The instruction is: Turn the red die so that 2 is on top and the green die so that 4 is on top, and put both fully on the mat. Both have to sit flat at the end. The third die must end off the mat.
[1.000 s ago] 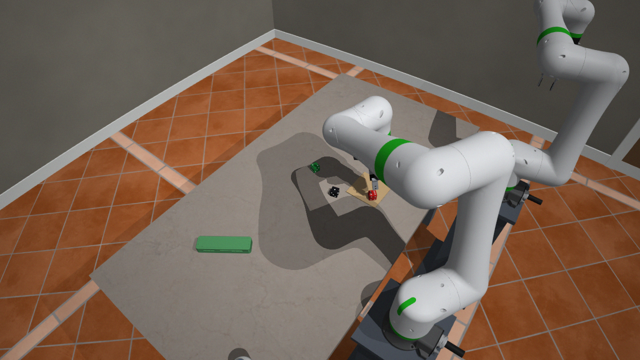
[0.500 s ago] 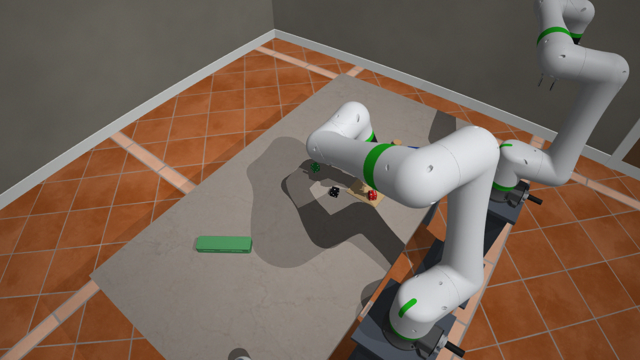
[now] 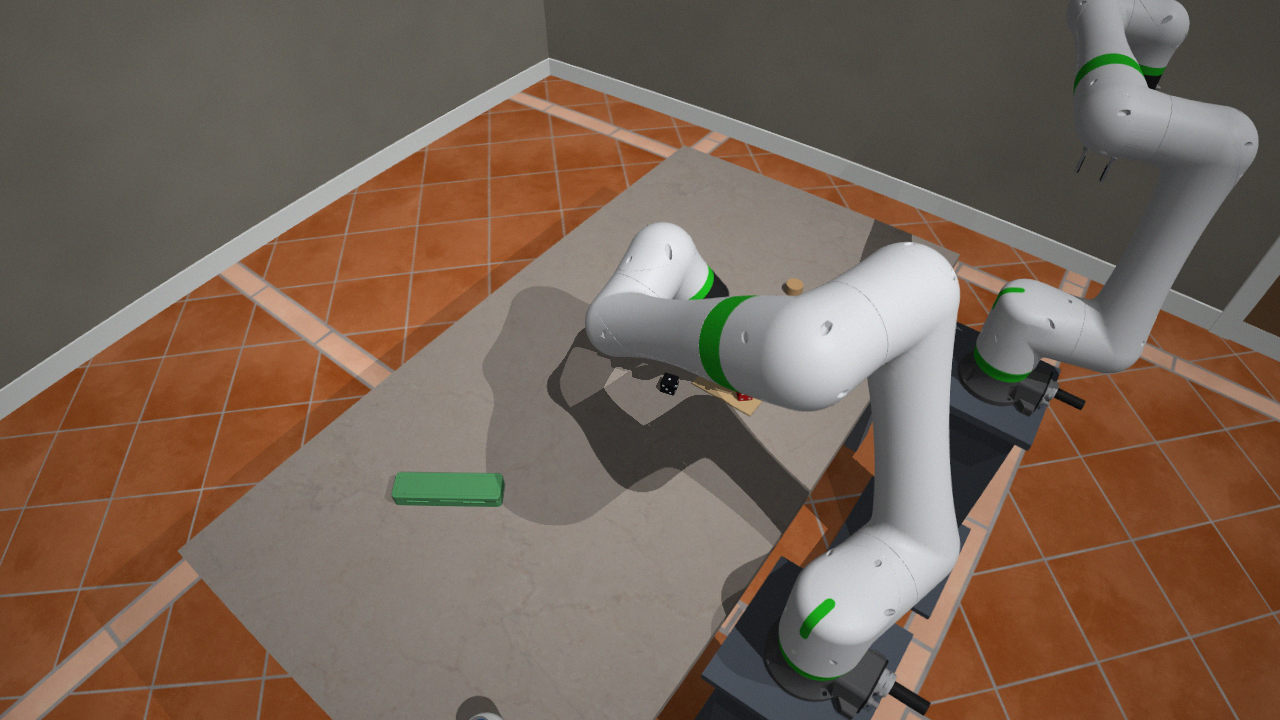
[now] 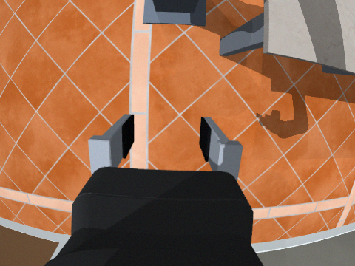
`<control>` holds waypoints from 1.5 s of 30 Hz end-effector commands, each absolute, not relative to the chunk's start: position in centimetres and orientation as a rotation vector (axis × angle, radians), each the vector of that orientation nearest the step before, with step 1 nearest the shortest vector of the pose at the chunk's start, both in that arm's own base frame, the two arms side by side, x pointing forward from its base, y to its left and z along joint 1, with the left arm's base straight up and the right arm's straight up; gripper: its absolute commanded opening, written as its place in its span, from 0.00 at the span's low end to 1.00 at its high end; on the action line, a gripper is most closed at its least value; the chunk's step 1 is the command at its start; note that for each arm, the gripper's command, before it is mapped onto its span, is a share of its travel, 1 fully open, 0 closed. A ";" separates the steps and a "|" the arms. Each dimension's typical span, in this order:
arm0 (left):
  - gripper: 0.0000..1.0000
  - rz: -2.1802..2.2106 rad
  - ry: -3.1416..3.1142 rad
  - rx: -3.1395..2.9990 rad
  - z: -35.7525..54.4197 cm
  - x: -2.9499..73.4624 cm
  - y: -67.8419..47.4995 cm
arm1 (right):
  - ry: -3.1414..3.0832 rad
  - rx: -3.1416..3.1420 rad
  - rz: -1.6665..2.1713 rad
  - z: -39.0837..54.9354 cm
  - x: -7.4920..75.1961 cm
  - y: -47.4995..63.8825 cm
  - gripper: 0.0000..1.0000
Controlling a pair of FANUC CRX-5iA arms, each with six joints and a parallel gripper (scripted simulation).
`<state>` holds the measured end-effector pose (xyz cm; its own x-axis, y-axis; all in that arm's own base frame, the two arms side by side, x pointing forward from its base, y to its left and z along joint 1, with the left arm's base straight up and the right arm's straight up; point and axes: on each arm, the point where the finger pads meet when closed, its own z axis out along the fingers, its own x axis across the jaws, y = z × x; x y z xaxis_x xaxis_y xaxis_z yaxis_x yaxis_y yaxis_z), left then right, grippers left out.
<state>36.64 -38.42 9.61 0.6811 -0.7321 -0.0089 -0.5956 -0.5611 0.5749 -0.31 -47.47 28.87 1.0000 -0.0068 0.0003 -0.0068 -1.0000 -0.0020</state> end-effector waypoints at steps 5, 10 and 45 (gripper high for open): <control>0.87 -0.394 -0.952 2.195 9.7 36.9 -38.3 | 0.011 -3.142 0.000 29.0 -0.3 -47.5 1.00; 0.87 -0.394 -0.952 2.194 9.7 36.9 -38.3 | 0.011 -3.142 0.000 29.0 -0.3 -47.5 1.00; 0.87 -0.394 -0.952 2.194 7.4 36.9 -38.3 | 0.011 -3.142 0.000 29.0 -0.3 -47.5 1.00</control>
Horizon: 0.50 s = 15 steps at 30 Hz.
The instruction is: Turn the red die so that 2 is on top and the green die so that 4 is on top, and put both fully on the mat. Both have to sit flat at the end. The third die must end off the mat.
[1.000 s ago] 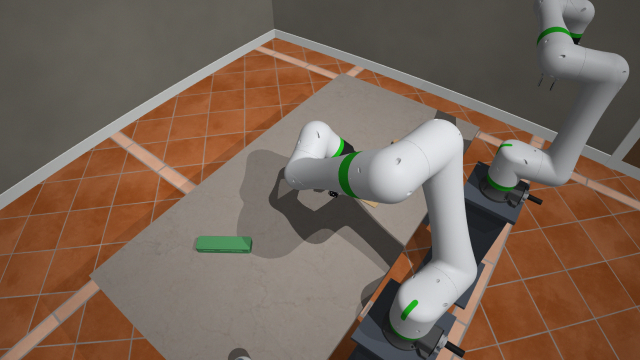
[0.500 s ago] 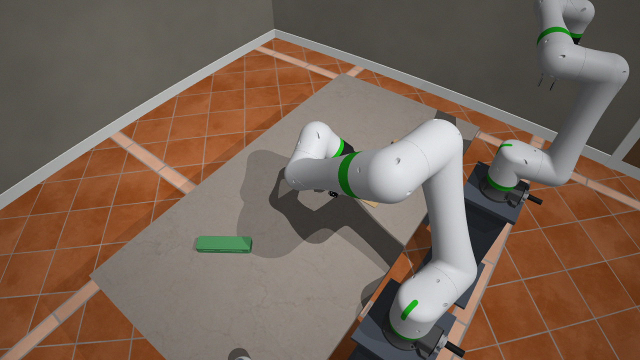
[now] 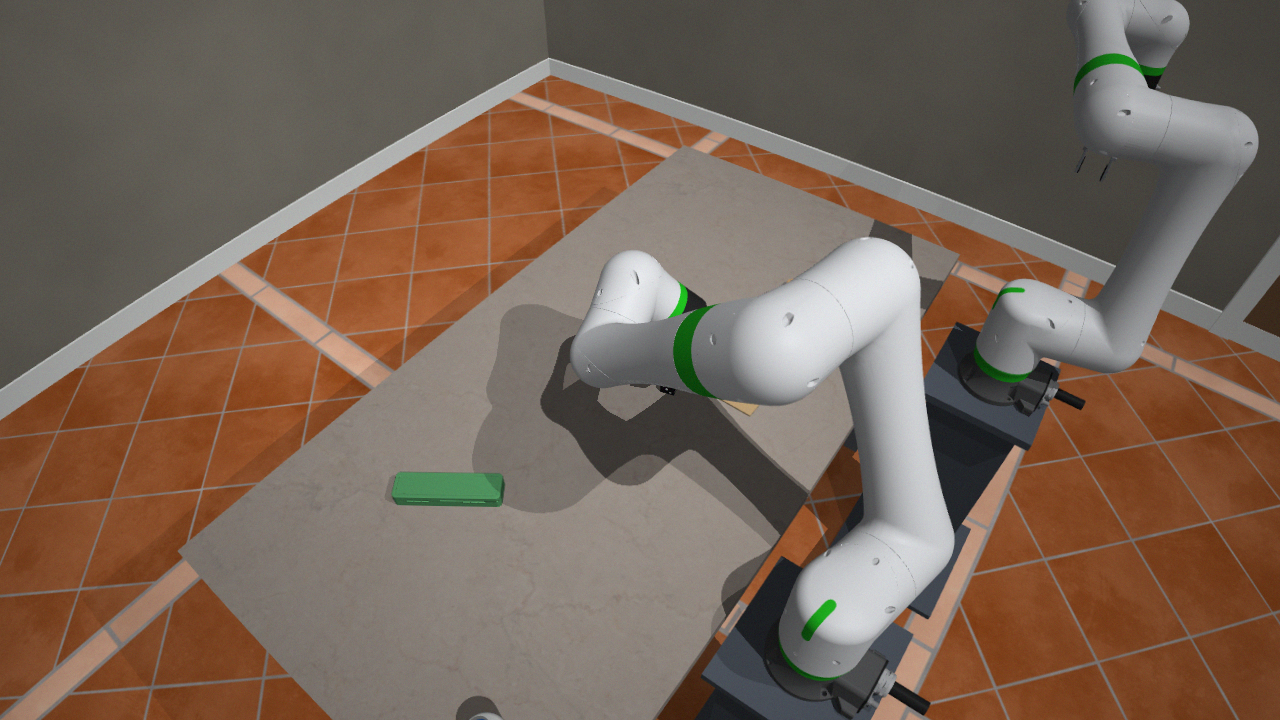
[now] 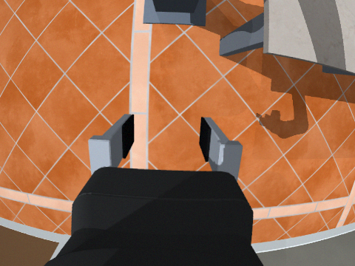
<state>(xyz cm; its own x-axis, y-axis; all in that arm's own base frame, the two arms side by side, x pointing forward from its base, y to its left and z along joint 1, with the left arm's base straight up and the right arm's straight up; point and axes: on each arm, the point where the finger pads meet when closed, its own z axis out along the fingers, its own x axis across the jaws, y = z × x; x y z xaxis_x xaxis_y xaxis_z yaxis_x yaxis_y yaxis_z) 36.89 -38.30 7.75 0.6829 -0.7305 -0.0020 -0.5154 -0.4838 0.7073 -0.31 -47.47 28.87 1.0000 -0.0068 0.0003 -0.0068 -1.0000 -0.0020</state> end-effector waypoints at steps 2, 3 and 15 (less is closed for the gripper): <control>0.87 -0.394 -0.952 2.194 7.4 36.9 -38.3 | 0.011 -3.142 0.000 29.0 -0.3 -47.5 1.00; 0.87 -0.394 -0.952 2.194 7.2 36.9 -38.3 | 0.011 -3.142 0.000 29.0 -0.3 -47.5 1.00; 0.87 -0.394 -0.952 2.194 4.9 36.9 -38.3 | 0.011 -3.142 0.000 29.0 -0.3 -47.5 1.00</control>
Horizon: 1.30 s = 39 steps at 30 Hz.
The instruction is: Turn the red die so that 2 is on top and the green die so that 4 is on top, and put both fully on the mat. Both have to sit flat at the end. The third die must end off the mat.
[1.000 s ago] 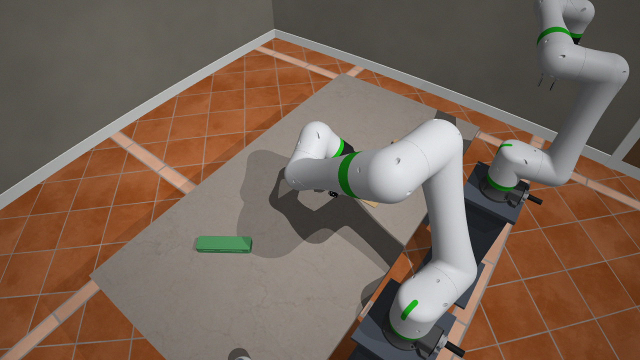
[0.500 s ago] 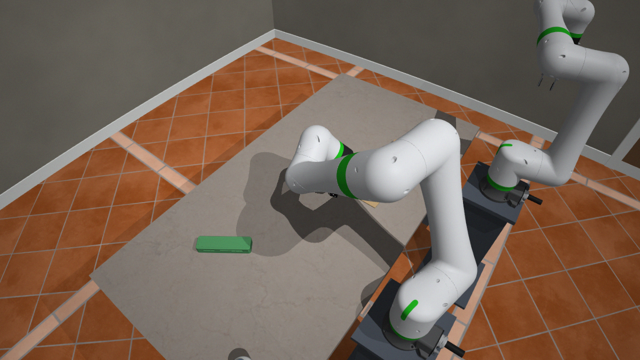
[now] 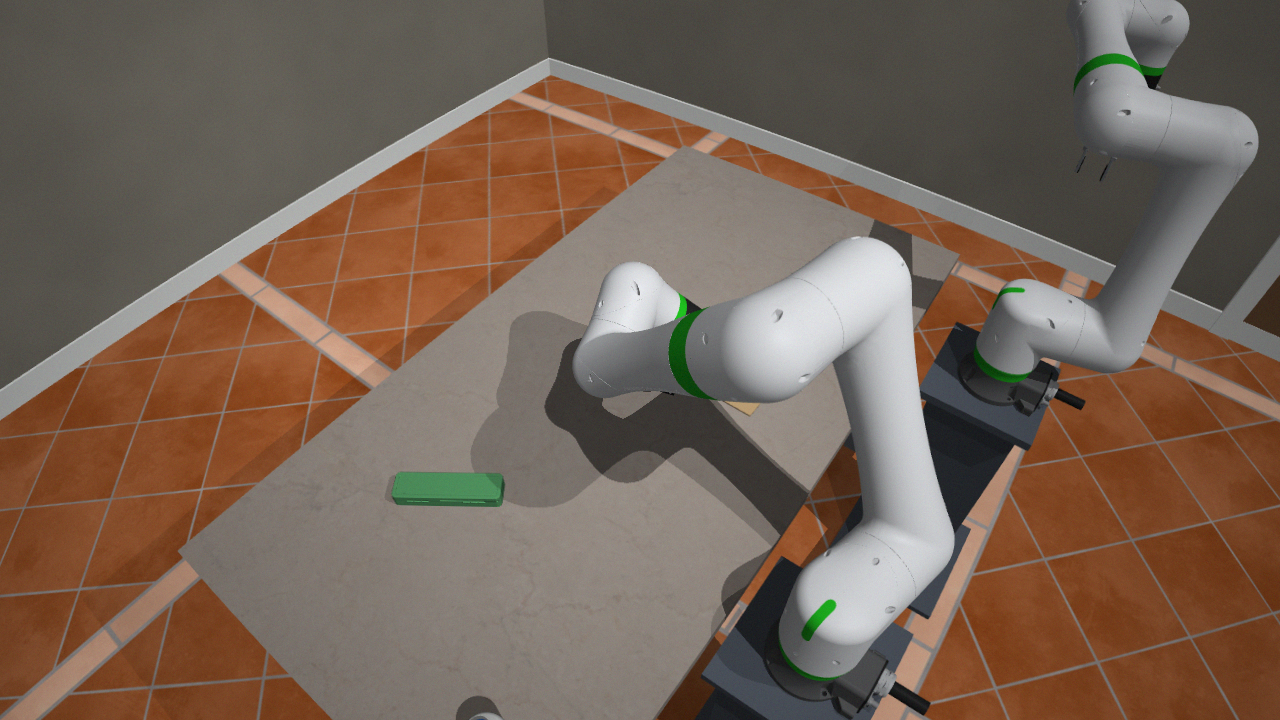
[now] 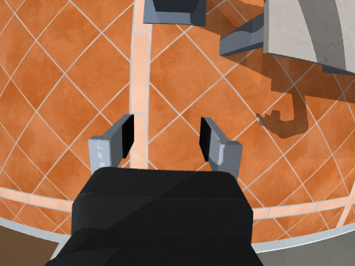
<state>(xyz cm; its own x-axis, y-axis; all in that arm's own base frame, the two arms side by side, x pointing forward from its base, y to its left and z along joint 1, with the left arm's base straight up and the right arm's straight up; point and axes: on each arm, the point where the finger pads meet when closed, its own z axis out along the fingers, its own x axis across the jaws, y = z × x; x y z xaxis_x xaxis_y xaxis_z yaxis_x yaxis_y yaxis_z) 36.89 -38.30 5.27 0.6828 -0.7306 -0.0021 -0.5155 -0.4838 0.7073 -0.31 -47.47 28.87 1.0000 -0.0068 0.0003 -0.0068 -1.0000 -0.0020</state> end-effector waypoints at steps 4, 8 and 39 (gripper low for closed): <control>0.87 -0.394 -0.952 2.194 4.5 36.9 -38.3 | 0.011 -3.142 0.000 29.0 -0.3 -47.5 1.00; 0.87 -0.394 -0.952 2.194 3.9 36.9 -38.3 | 0.011 -3.142 0.000 29.0 -0.3 -47.5 1.00; 0.87 -0.394 -0.952 2.194 2.7 36.9 -38.3 | 0.011 -3.142 0.000 29.0 -0.3 -47.5 1.00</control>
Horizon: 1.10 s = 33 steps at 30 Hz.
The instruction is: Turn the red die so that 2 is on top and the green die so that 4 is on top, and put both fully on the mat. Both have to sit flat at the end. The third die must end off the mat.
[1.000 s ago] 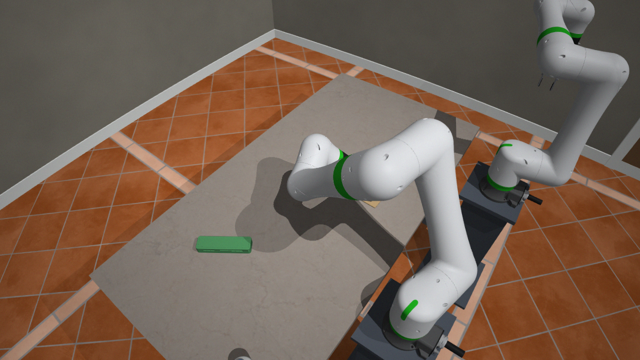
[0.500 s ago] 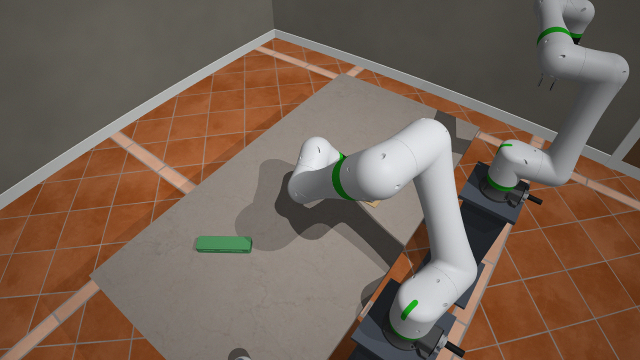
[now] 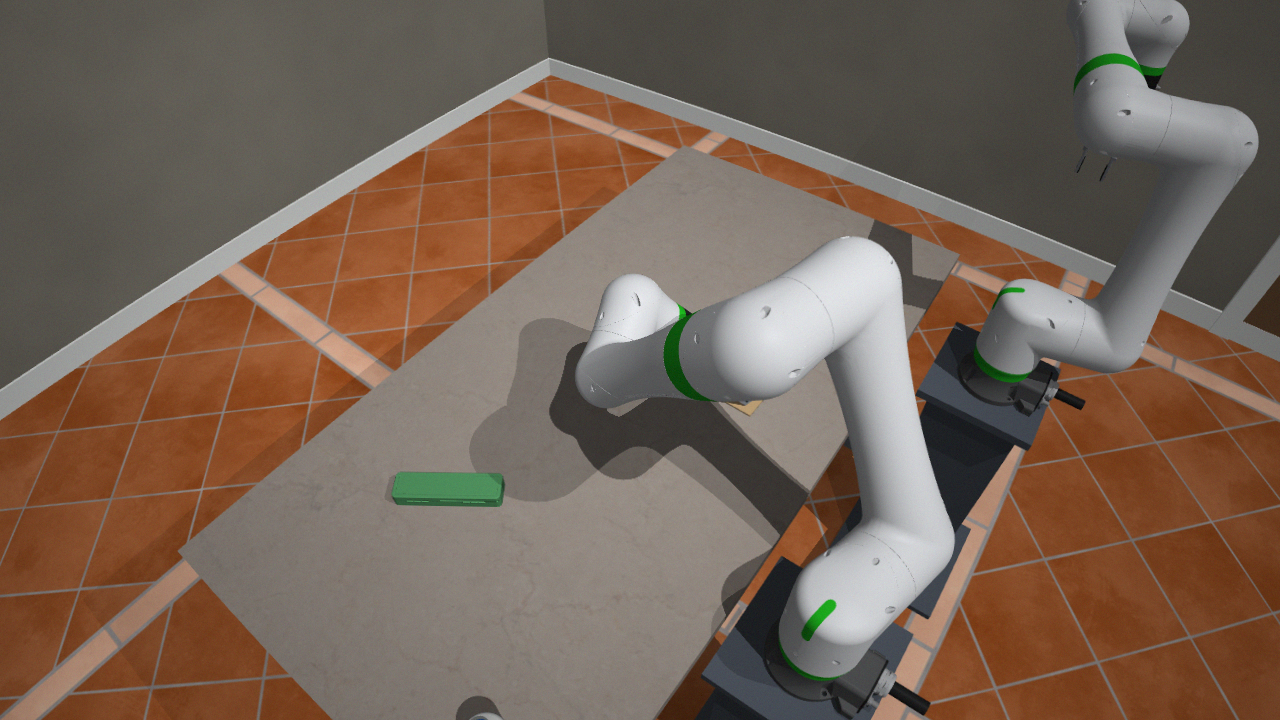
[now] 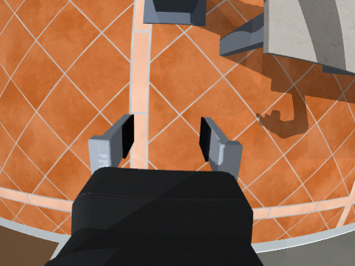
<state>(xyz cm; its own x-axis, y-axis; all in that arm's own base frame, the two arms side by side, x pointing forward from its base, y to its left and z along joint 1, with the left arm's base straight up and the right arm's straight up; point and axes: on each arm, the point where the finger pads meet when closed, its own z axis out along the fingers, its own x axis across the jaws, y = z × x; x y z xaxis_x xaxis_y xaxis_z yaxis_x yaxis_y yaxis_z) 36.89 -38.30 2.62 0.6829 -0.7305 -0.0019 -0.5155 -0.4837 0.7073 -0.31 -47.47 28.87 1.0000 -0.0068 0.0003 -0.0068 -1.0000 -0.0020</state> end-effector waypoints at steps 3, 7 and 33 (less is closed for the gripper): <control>0.87 -0.394 -0.952 2.194 2.7 36.9 -38.3 | 0.011 -3.142 0.000 29.0 -0.3 -47.5 1.00; 0.87 -0.394 -0.952 2.194 2.7 36.9 -38.3 | 0.011 -3.142 0.000 29.0 -0.3 -47.5 1.00; 0.57 -0.394 -0.952 2.194 2.7 36.9 -38.3 | 0.011 -3.142 0.000 29.0 -0.3 -47.5 1.00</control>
